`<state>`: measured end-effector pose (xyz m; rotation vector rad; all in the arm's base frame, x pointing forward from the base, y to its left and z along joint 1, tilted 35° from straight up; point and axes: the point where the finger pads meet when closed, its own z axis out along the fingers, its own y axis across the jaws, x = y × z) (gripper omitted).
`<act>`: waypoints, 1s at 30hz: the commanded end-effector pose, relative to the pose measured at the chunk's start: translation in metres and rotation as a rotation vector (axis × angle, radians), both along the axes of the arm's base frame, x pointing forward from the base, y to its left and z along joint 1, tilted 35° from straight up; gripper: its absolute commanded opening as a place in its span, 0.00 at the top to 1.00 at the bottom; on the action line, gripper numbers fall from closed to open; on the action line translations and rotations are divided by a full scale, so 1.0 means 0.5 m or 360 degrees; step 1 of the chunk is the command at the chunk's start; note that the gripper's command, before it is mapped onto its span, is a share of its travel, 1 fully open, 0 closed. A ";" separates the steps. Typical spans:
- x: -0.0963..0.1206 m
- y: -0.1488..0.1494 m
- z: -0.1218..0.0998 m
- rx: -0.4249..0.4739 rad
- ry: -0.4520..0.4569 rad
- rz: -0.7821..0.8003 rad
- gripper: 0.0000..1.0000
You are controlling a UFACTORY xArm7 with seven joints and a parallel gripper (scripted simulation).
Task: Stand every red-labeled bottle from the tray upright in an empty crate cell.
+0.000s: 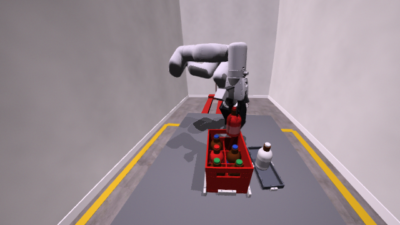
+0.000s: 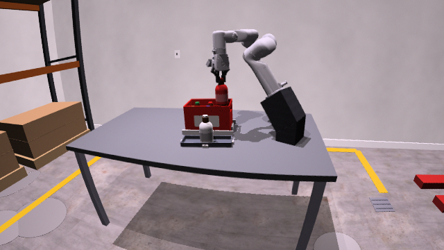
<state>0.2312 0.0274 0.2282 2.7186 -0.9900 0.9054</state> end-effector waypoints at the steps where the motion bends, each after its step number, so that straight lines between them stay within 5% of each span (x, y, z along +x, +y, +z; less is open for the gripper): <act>1: 0.005 -0.002 -0.005 0.0002 -0.0004 0.0000 1.00; 30: 0.028 -0.016 -0.041 0.0002 -0.0004 0.0000 1.00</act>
